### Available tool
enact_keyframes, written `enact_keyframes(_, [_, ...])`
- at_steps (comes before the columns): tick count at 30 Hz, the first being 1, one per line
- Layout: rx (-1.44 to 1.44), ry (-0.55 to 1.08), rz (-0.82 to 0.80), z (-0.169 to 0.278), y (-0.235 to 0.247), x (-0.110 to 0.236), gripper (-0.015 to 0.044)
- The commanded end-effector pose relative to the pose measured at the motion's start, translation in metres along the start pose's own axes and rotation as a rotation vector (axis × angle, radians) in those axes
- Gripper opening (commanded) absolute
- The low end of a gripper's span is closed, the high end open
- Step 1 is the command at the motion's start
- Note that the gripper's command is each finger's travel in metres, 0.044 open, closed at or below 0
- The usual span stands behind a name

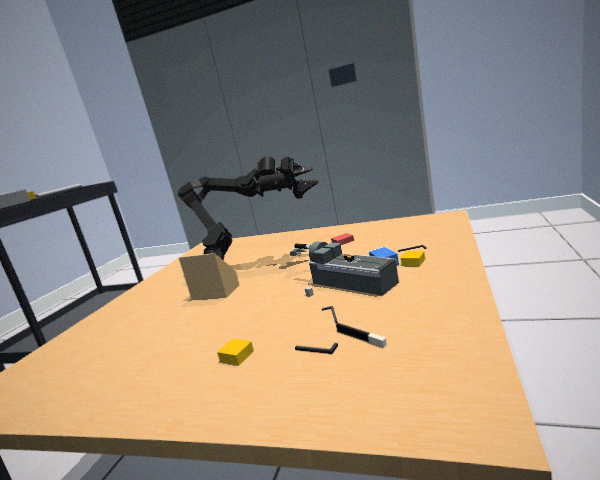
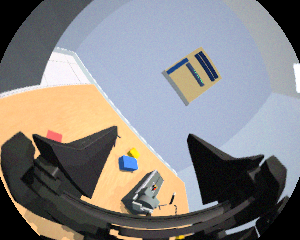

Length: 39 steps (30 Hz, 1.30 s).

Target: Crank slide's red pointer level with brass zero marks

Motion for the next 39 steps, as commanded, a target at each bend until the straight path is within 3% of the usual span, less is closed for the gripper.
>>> enact_keyframes(1, [0.000, 0.002, 0.000, 0.000, 0.000, 0.000, 0.0426])
enact_keyframes(23, [-0.211, 0.411, -0.039, 0.086, -0.057, -0.073, 0.0440])
enact_keyframes(39, [-0.526, 0.682, -0.054, 0.166, -0.119, -0.097, 0.0440])
Point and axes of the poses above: the point midway between the two fingers, 35 mm back from their tips, its own x axis back along the fingers, its own y axis across the jaws, z = x × y, the point moved 3 cm from there along x, back along the fingers, and after that the axes turned 3 degrees about -x, right-handed, at the moved point
